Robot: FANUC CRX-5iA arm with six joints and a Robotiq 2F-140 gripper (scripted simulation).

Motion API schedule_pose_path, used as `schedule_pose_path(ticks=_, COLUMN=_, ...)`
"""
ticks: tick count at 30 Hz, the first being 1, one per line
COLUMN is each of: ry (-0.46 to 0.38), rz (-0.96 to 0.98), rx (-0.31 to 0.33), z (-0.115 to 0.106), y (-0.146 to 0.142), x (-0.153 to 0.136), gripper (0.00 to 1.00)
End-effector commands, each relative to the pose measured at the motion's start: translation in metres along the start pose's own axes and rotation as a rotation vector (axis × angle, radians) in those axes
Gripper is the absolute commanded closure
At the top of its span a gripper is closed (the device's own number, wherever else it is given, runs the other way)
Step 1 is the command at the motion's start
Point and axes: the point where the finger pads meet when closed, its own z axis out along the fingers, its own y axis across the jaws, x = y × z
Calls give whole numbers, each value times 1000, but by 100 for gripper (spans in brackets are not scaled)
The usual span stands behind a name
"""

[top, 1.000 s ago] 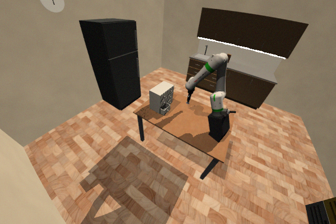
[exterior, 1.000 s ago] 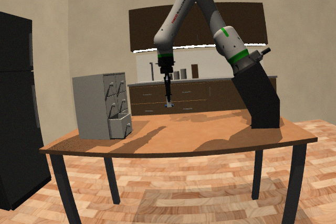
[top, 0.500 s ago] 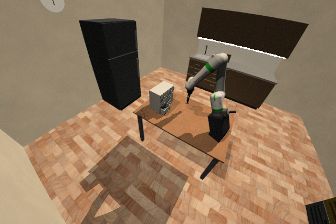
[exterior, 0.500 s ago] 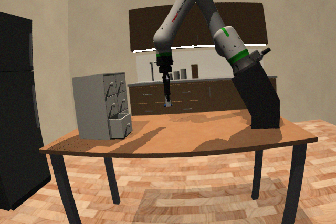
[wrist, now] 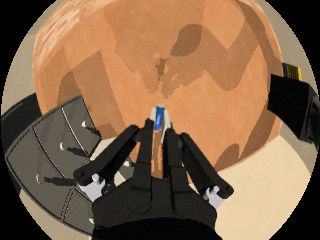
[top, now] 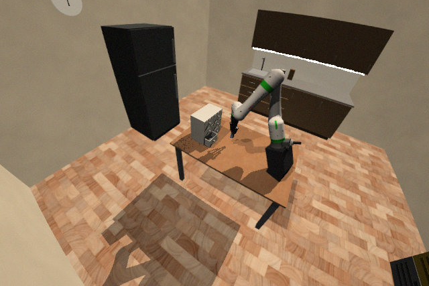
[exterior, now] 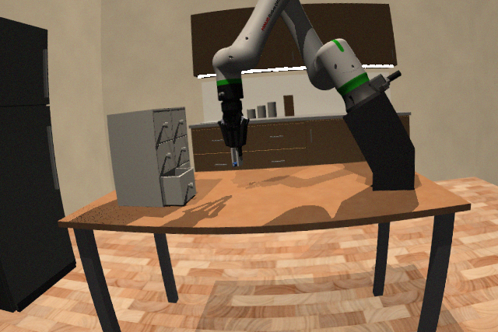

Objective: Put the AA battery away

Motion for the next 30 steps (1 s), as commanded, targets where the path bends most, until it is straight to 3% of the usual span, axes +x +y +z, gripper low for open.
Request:
schedule_pose_path(ticks=1, ry=2, rz=-279, rx=0, z=-2, y=13, x=-41, gripper=94)
schedule_pose_path(ticks=9, ry=9, rz=-753, rx=3, z=-7, y=38, x=-101, gripper=94)
schedule_pose_path(ticks=11, ry=9, rz=-753, rx=3, z=-7, y=38, x=-101, gripper=94)
schedule_pose_path(ticks=12, ry=12, rz=-922, rx=6, z=-8, y=40, x=-104, gripper=94)
schedule_pose_path(ticks=20, ry=19, rz=-1317, rx=11, z=-9, y=42, x=-109, gripper=94)
schedule_pose_path(ticks=26, ry=22, rz=-1628, rx=14, z=-22, y=42, x=-109, gripper=94)
schedule_pose_path(ticks=28, ry=22, rz=-1628, rx=14, z=-22, y=42, x=-109, gripper=94)
schedule_pose_path(ticks=30, ry=24, rz=-1822, rx=20, z=-28, y=42, x=-109, gripper=94)
